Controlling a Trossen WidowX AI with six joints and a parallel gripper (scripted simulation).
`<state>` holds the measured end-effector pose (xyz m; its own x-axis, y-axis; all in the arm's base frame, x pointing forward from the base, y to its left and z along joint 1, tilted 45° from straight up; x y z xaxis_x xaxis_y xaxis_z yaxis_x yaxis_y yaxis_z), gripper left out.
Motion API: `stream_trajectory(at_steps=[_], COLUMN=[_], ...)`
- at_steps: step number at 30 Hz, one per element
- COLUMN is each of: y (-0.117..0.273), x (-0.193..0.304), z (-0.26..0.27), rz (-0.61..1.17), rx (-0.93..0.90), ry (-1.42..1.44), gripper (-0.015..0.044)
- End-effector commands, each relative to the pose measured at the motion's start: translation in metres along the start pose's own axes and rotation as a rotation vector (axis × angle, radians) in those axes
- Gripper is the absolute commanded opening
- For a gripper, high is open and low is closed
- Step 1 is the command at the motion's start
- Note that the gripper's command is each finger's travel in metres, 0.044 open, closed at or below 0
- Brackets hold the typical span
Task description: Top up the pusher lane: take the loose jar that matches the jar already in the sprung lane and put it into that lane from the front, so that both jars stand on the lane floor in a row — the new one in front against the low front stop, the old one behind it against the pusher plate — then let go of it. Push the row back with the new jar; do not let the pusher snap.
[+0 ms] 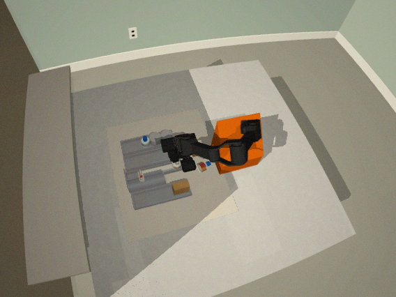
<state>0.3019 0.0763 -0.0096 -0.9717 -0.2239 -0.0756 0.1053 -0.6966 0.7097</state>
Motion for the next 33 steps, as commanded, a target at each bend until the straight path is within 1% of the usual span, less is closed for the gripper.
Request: stream_trajectory(at_steps=[1, 33], y=[0.002, 0.004], x=[-0.012, -0.023], z=[0.001, 0.001], rz=[-0.028, -0.028], rx=[0.003, 0.003], ry=[0.025, 0.025], gripper=[0.0, 0.0])
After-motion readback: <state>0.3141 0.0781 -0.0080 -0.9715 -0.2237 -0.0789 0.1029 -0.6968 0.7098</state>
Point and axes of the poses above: the point midway between the two fingers, 35 mm back from their tips, its own y axis back along the fingers, its own z axis across the jaws, x = y × z, the point moved 10 cm from there along y, back along the fingers, and after that the axes turned 7 degrees about y, right-handed, at the moved point
